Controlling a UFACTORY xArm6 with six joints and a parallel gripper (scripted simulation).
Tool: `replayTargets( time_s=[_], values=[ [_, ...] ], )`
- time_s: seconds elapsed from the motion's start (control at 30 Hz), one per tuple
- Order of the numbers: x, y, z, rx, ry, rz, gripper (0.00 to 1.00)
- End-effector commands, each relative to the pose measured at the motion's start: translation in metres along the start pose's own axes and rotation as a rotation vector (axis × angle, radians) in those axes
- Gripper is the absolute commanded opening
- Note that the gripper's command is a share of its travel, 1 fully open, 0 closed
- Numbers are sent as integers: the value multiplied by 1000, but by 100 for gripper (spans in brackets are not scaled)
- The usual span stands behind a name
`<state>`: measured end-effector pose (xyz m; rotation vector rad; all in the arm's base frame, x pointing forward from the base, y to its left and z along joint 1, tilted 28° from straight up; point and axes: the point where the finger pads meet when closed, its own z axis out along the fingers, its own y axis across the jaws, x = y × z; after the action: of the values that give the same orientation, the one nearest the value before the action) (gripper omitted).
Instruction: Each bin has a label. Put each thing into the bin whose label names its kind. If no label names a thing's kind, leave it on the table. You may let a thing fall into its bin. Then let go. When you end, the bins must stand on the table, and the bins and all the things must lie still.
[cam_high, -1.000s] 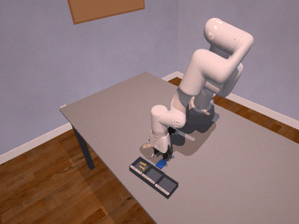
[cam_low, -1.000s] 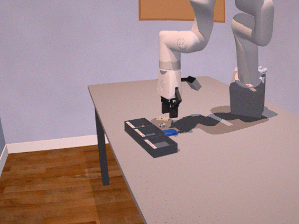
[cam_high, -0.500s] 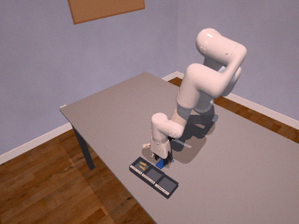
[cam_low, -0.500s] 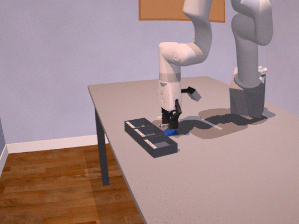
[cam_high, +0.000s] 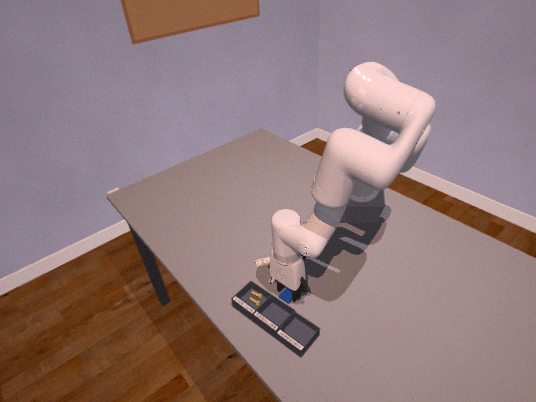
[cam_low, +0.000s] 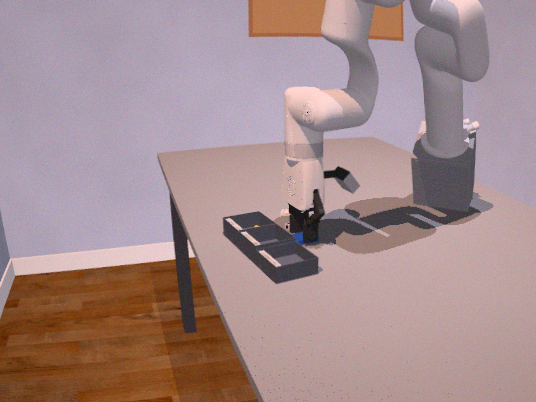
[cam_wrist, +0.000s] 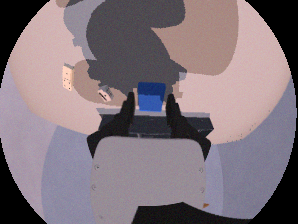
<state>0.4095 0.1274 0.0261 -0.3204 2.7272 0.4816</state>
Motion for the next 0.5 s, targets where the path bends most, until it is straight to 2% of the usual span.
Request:
replayTargets(
  time_s=[0.0, 0.43, 0.47],
  values=[
    [-1, 0, 4, 0, -4, 0, 56],
    [0, 0, 5, 0, -4, 0, 56],
    [0, 0, 5, 0, -4, 0, 0]
  ],
)
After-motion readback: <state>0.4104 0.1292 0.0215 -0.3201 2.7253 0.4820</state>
